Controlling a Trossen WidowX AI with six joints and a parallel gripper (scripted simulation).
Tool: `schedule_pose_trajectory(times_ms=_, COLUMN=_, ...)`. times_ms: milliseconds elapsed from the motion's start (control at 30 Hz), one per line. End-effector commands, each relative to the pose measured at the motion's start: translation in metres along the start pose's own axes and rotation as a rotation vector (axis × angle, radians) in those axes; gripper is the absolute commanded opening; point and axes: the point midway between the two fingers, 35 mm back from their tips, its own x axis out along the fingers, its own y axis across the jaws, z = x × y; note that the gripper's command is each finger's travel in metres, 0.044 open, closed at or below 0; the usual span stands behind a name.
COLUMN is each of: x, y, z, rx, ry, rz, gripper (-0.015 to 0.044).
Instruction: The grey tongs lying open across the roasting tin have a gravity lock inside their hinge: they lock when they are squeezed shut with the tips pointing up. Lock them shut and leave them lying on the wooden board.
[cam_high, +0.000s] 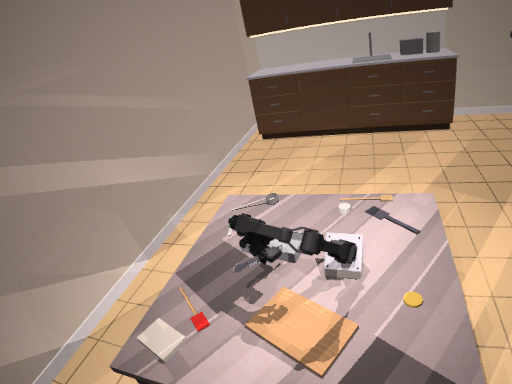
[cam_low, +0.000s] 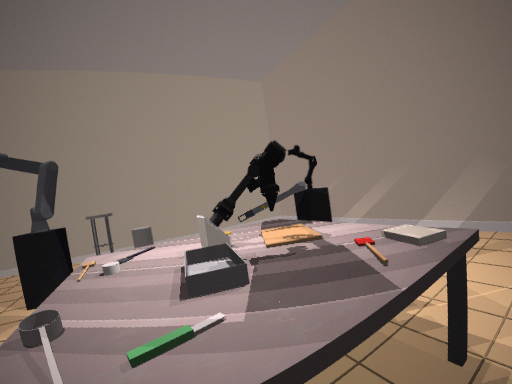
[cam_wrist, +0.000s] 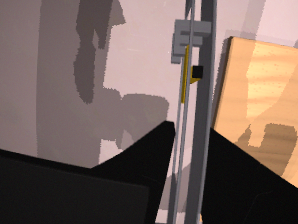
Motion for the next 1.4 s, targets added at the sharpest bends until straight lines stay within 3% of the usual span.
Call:
schedule_pose_trajectory(times_ms=0, x=-0.002, y=-0.008, z=-0.007, rx=-0.169, ry=0.001, rz=0.007, gripper=-0.0150)
schedule_pose_trajectory(times_ms=1367, x=0.002, y=-0.082, z=-0.053, rx=-1.852, ry=-0.029, rz=-0.002, gripper=-0.0150)
